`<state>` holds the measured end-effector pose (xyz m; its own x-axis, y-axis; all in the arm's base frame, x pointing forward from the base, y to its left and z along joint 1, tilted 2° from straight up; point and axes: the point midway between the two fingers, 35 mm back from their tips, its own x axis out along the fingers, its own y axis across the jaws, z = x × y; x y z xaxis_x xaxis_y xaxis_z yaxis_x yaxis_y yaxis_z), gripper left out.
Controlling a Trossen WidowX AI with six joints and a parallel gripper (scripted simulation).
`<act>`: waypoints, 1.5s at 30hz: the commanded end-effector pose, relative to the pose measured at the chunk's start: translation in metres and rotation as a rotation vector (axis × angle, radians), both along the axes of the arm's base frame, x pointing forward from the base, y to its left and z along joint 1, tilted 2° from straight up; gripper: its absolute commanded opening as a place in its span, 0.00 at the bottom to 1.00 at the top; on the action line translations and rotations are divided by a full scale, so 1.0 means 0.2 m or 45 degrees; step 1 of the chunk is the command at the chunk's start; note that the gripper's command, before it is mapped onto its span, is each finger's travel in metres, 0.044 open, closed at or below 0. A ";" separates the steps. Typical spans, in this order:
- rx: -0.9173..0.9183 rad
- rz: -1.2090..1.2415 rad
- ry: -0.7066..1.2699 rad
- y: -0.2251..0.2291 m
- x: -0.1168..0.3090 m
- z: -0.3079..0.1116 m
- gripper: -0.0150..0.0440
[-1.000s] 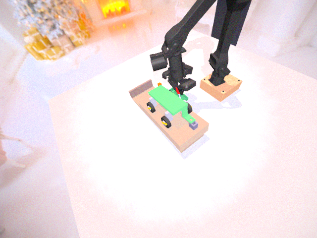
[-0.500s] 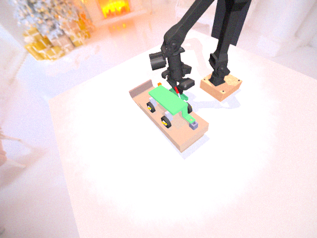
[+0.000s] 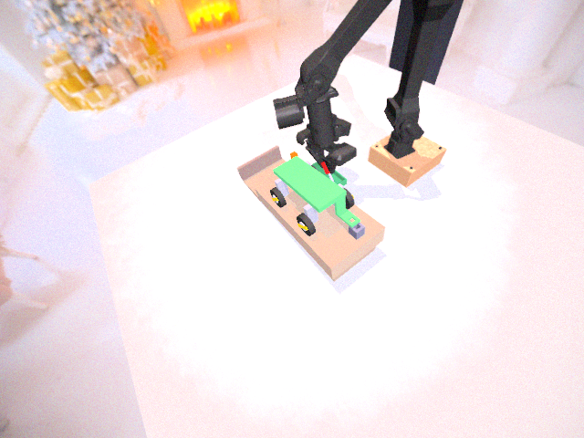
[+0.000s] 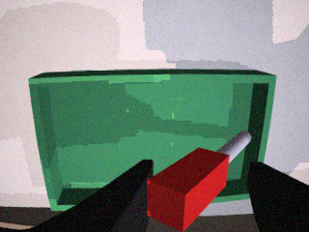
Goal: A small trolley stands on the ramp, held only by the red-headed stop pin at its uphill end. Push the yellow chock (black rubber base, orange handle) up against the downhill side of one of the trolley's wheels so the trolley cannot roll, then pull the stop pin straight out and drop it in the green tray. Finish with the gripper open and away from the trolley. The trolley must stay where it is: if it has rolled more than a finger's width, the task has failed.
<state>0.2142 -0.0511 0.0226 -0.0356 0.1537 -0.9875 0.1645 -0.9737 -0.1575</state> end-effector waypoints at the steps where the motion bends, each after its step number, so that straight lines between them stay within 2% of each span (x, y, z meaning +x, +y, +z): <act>1: -0.002 0.003 0.001 -0.01 0.00 -0.01 0.58; 45: -0.004 0.003 0.000 -0.11 0.02 -0.08 0.58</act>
